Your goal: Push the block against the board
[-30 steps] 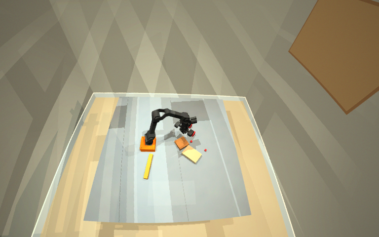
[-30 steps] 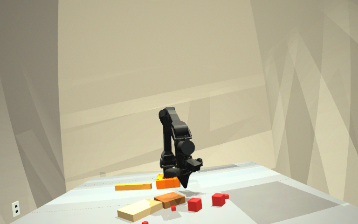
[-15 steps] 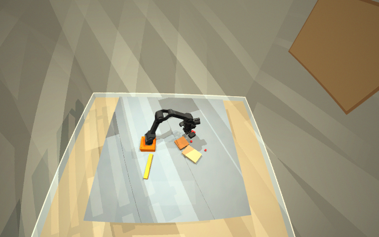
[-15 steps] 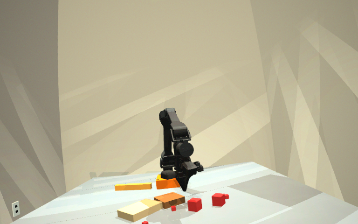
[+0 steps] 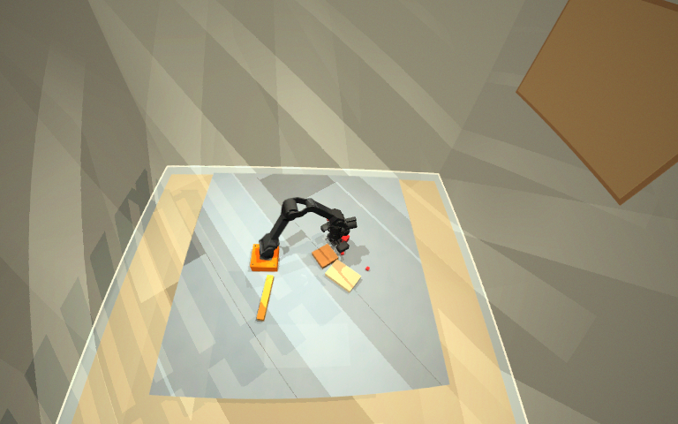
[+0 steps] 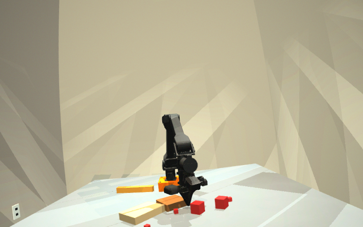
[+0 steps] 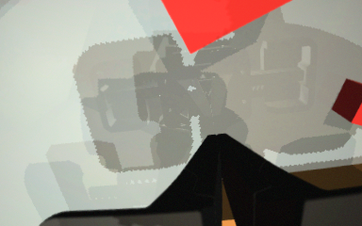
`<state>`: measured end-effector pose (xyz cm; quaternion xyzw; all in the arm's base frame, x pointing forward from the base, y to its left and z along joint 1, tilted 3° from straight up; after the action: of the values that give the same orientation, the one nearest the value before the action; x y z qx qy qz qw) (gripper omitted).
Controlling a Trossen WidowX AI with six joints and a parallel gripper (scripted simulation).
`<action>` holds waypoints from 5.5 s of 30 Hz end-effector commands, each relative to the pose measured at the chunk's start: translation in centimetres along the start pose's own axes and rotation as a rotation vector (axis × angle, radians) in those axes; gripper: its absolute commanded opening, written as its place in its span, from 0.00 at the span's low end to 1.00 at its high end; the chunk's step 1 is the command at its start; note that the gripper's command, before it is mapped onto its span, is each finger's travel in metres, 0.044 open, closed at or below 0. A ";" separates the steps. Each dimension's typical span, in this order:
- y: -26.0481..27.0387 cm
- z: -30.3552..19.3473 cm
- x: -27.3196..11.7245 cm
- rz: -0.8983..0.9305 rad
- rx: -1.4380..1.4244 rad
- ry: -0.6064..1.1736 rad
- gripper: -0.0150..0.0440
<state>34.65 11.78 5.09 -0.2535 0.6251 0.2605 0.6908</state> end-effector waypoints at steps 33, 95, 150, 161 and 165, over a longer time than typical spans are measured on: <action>0.2 -3.7 0.2 0.006 0.004 0.007 0.25; -0.2 -7.0 0.1 0.005 0.004 0.010 0.25; -8.1 -21.6 -5.3 -0.001 -0.158 0.023 0.25; -8.1 -21.7 0.2 0.000 -0.158 0.023 0.25; -8.1 -21.7 0.2 0.000 -0.158 0.023 0.25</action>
<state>24.20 -8.87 3.49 -0.3077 0.6143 0.3055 0.6592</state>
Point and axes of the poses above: the point midway between the two fingers, 35 mm back from their tips, its own x axis out along the fingers, its own y axis across the jaws, z = x × y, the point moved 3 cm from there along -x, back along the fingers, and after that the axes turned 5 degrees about -x, right-handed, at the moved point
